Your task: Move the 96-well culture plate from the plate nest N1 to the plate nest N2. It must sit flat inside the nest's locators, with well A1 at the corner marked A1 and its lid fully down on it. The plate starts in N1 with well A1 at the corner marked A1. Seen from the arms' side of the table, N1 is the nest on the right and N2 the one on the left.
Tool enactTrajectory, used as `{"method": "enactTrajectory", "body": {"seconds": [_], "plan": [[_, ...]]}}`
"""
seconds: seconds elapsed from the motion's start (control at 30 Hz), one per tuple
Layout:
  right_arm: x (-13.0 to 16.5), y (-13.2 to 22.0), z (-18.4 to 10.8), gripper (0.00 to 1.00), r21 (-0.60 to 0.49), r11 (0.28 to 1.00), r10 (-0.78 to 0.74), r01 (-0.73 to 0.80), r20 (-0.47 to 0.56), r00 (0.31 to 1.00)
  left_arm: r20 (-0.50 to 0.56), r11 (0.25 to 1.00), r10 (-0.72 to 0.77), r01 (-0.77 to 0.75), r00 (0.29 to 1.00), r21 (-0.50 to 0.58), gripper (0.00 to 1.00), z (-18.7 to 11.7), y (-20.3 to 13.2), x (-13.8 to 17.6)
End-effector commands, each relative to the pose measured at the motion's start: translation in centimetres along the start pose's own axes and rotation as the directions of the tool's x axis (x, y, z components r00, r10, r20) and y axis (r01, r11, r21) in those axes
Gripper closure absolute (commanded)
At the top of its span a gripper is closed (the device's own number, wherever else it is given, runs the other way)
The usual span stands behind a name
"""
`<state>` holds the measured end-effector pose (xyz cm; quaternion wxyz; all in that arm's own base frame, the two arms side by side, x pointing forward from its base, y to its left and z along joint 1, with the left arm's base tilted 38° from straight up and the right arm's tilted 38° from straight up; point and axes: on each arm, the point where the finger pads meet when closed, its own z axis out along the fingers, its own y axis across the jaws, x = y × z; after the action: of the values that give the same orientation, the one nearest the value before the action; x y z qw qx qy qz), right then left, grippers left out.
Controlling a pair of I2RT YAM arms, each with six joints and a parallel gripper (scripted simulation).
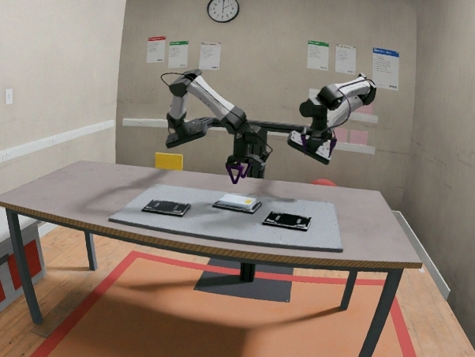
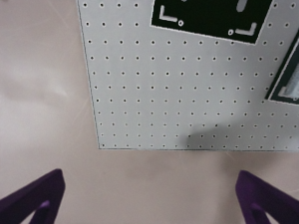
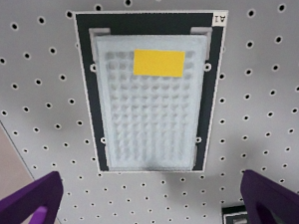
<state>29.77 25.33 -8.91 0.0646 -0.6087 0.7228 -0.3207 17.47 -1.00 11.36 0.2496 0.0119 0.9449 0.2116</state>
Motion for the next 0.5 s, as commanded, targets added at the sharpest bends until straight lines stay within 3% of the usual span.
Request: {"method": "enactTrajectory", "body": {"seconds": [0.0,0.27,0.47], "plan": [[-0.3,-0.2,-0.5,0.00,0.004,1.000,0.006,-0.006,0.014,1.000,0.009,1.000,-0.008,0.008,1.000,0.013,0.00,-0.1,-0.2,-0.3],[-0.3,-0.2,-0.5,0.00,0.004,1.000,0.006,-0.006,0.014,1.000,0.009,1.000,-0.008,0.008,1.000,0.013,0.00,-0.1,-0.2,-0.3],[2.9,-1.4,-1.5,0.00,-0.001,0.970,0.242,-0.242,0.018,0.970,0.009,1.000,-0.008,0.008,1.000,0.013,0.00,-0.1,-0.2,-0.3]]}}
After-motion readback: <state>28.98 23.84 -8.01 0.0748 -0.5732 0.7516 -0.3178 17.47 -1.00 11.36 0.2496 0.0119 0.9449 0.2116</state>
